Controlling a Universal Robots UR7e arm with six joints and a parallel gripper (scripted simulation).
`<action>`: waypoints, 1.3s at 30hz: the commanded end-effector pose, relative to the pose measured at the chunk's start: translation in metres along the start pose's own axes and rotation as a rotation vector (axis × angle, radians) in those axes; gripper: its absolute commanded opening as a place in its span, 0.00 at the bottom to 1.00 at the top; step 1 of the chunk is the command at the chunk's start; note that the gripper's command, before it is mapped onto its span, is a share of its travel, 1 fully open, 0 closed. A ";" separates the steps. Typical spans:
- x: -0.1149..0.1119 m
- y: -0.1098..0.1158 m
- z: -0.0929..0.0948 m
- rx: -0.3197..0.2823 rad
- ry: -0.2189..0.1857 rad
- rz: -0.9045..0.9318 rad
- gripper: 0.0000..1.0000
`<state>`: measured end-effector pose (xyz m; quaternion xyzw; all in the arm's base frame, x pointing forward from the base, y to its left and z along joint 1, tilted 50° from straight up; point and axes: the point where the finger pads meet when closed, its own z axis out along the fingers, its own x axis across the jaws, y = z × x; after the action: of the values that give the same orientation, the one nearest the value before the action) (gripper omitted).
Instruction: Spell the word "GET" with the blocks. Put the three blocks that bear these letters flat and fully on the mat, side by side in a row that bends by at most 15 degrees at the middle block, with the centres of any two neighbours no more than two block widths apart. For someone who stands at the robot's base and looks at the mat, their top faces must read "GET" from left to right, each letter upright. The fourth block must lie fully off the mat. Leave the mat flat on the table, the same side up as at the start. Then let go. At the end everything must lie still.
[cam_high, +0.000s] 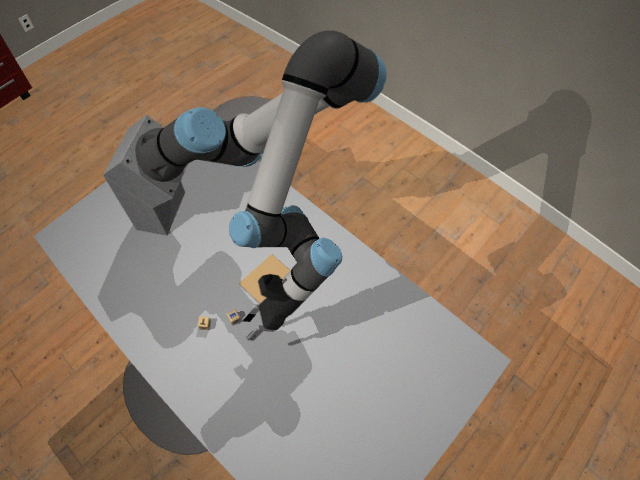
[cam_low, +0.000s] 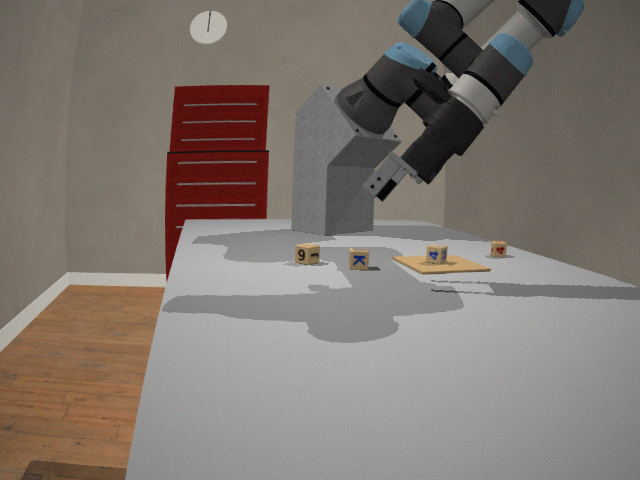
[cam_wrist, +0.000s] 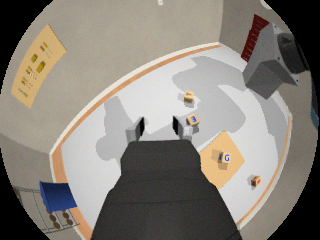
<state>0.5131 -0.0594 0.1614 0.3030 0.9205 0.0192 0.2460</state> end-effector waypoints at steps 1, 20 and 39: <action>0.063 0.056 -0.031 -0.089 0.027 0.039 1.00; 0.216 0.129 -0.104 -0.264 0.139 0.105 1.00; 0.299 0.140 -0.141 -0.338 0.226 0.138 1.00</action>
<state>0.3382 0.2243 0.1810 0.3131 0.9049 0.2093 0.1983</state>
